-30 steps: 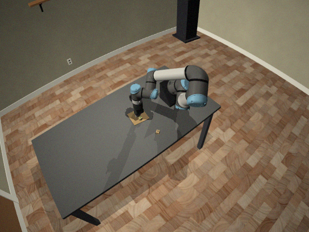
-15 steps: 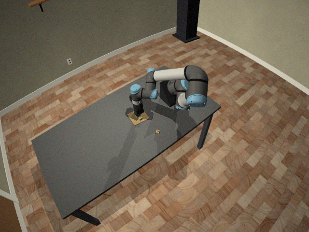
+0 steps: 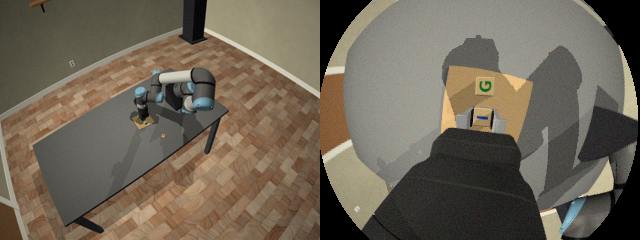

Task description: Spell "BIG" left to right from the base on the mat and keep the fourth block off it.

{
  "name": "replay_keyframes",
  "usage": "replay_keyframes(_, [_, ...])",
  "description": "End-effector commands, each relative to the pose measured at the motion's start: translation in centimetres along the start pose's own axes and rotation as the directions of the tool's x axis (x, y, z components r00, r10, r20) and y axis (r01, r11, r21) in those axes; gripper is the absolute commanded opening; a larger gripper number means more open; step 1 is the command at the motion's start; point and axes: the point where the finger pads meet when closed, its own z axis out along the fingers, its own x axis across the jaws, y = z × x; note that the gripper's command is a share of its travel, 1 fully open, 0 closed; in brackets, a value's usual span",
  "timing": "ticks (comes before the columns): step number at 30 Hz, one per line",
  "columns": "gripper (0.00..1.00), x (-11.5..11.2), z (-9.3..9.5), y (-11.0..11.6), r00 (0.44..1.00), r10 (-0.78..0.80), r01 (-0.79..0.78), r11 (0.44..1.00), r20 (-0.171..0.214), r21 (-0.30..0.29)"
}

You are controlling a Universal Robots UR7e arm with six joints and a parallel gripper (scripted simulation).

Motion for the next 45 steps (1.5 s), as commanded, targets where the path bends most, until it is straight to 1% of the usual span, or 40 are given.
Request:
replay_keyframes(1, [0.49, 0.14, 0.18, 0.08, 1.0, 0.001, -0.001, 1.0, -0.002, -0.002])
replay_keyframes(23, [0.49, 0.14, 0.18, 0.08, 1.0, 0.001, -0.001, 1.0, -0.002, -0.002])
replay_keyframes(24, [0.55, 0.14, 0.18, 0.08, 1.0, 0.001, -0.001, 1.0, -0.002, -0.002])
replay_keyframes(28, [0.55, 0.14, 0.18, 0.08, 1.0, 0.001, -0.001, 1.0, -0.002, -0.002])
replay_keyframes(29, [0.61, 0.14, 0.18, 0.08, 1.0, 0.001, -0.001, 1.0, -0.002, -0.002])
replay_keyframes(31, [0.61, 0.14, 0.18, 0.08, 1.0, 0.001, -0.001, 1.0, -0.002, -0.002])
replay_keyframes(32, [0.67, 0.14, 0.18, 0.08, 1.0, 0.001, -0.001, 1.0, -0.002, -0.002])
replay_keyframes(34, [0.67, 0.14, 0.18, 0.08, 1.0, 0.001, -0.001, 1.0, -0.002, -0.002])
replay_keyframes(35, [0.73, 0.14, 0.18, 0.08, 1.0, 0.001, -0.001, 1.0, -0.002, -0.002])
replay_keyframes(37, [0.73, 0.14, 0.18, 0.08, 1.0, 0.001, -0.001, 1.0, -0.002, -0.002])
replay_keyframes(38, [0.79, 0.14, 0.18, 0.08, 1.0, 0.001, -0.001, 1.0, -0.002, -0.002])
replay_keyframes(45, [0.79, 0.14, 0.18, 0.08, 1.0, 0.001, -0.001, 1.0, -0.002, -0.002])
